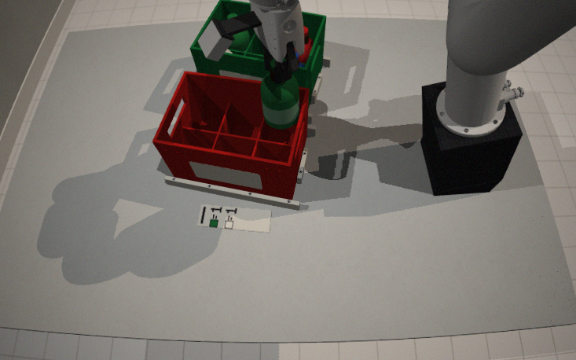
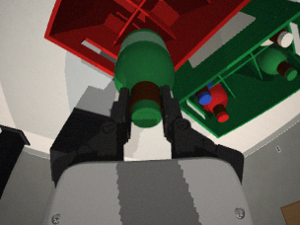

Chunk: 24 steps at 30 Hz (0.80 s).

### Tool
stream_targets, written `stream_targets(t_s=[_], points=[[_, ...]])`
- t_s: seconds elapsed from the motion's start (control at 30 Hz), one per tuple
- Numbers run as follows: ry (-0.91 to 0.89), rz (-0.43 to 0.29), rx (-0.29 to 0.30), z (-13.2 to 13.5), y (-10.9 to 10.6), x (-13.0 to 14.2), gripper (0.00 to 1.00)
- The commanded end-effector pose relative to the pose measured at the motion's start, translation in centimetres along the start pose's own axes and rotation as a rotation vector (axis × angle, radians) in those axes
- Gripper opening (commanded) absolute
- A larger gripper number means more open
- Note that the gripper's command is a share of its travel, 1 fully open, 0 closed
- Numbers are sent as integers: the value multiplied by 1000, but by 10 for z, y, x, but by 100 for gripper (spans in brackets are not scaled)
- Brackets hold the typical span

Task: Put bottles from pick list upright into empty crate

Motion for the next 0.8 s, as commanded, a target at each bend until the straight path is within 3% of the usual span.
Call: stream_targets(t_s=[0.0,0.77], points=[[0,2,3,1,3,-1,0],[0,2,3,1,24,-1,0]])
Point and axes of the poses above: the point where the finger pads meet when closed, its own y axis out along the fingers, its own z axis across the jaws, x = y × z, the point moved 9 cm from there along -y, back along the fingers, and after that the axes turned 11 degrees about -y, right-handed, at the moved point
